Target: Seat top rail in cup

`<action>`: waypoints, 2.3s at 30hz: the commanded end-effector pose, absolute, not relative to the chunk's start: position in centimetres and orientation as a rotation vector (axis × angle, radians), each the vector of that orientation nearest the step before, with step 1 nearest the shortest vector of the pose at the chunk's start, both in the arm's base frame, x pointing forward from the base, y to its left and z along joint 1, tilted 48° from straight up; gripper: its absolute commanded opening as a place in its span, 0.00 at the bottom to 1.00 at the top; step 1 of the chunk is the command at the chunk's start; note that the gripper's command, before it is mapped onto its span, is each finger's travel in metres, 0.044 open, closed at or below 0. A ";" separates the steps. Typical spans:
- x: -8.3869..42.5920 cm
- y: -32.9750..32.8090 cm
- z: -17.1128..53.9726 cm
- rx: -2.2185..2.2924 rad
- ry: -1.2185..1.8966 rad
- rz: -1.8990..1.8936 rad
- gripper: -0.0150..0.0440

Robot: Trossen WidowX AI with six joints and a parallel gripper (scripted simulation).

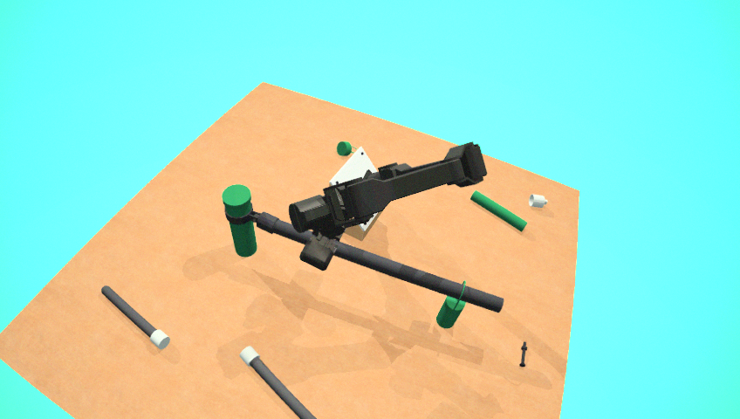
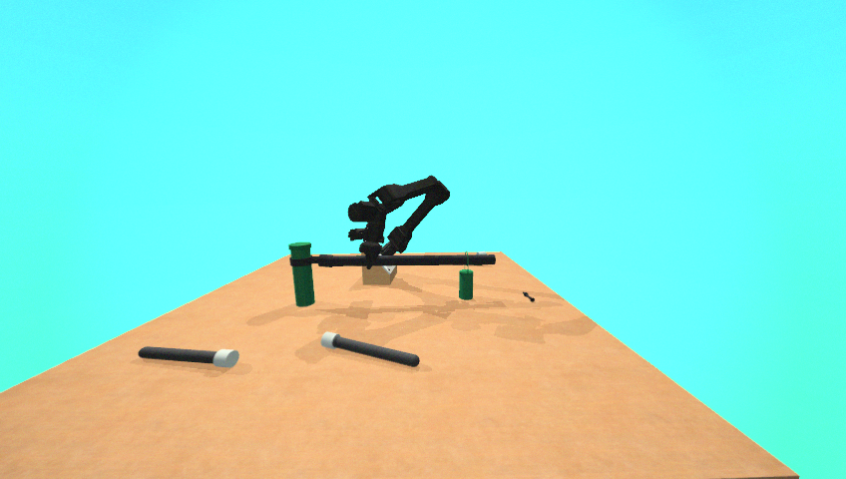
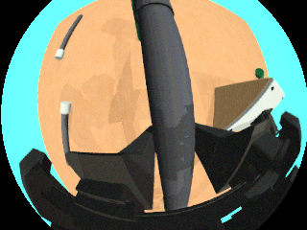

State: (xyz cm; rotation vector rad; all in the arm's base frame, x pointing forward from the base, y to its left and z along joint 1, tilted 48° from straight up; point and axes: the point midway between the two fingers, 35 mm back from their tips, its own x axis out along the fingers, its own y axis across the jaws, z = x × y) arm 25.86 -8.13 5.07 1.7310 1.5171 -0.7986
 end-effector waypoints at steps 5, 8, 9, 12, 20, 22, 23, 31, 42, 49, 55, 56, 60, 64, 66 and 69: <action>25.8 -9.3 4.9 1.723 1.499 -0.814 0.25; 25.8 -9.5 4.8 1.723 1.499 -0.814 0.25; 25.8 -9.5 4.7 1.723 1.499 -0.814 0.25; 25.8 -9.7 4.6 1.723 1.499 -0.814 0.25; 25.8 -10.0 4.3 1.723 1.499 -0.814 0.25; 25.8 -10.1 4.2 1.723 1.499 -0.814 0.25; 25.8 -10.1 4.1 1.723 1.499 -0.814 0.25; 25.8 -10.5 3.7 1.722 1.499 -0.814 0.25; 25.8 -11.0 3.2 1.722 1.498 -0.814 0.25; 25.8 -10.4 3.2 1.728 1.514 -0.803 0.25; 25.8 -10.4 3.2 1.728 1.514 -0.803 0.30; 25.8 -10.4 3.2 1.728 1.514 -0.803 0.34; 25.8 -10.4 3.2 1.728 1.514 -0.803 0.52; 25.8 -10.4 3.4 1.728 1.514 -0.803 0.70; 25.8 -10.4 3.9 1.728 1.515 -0.803 0.79; 25.7 -10.4 5.4 1.729 1.515 -0.803 0.92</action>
